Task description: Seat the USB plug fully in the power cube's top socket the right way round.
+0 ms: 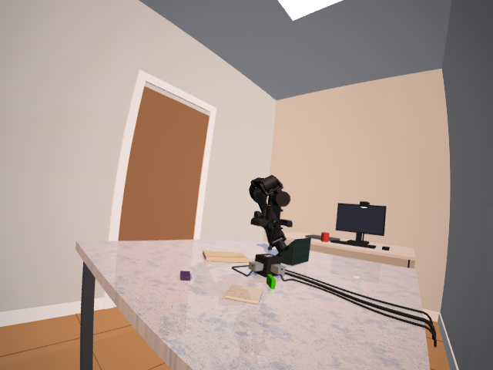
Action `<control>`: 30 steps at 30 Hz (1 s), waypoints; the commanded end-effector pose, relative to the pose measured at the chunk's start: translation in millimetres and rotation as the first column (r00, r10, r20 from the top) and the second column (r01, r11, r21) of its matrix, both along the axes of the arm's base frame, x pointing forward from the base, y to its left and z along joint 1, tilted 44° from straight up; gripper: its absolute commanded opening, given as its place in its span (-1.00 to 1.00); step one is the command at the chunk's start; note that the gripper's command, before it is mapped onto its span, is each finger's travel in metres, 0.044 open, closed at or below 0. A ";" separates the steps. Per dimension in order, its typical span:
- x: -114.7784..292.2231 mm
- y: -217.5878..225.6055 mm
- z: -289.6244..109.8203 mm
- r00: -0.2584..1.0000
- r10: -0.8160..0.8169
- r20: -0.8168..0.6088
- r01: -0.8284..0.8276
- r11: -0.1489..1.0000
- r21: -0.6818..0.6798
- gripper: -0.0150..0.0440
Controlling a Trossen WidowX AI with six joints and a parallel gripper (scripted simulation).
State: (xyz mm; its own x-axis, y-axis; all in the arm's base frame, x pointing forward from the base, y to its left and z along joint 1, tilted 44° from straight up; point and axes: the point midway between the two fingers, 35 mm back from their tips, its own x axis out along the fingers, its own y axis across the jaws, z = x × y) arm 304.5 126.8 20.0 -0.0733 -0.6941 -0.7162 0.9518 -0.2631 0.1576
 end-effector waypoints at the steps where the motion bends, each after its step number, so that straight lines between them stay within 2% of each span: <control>1: 0.4 -0.6 0.0 1.000 0.008 -0.003 -0.008 1.000 -0.002 -0.49; 30: -0.4 -4.1 -1.5 1.000 0.015 -0.013 -0.015 1.000 -0.008 -0.49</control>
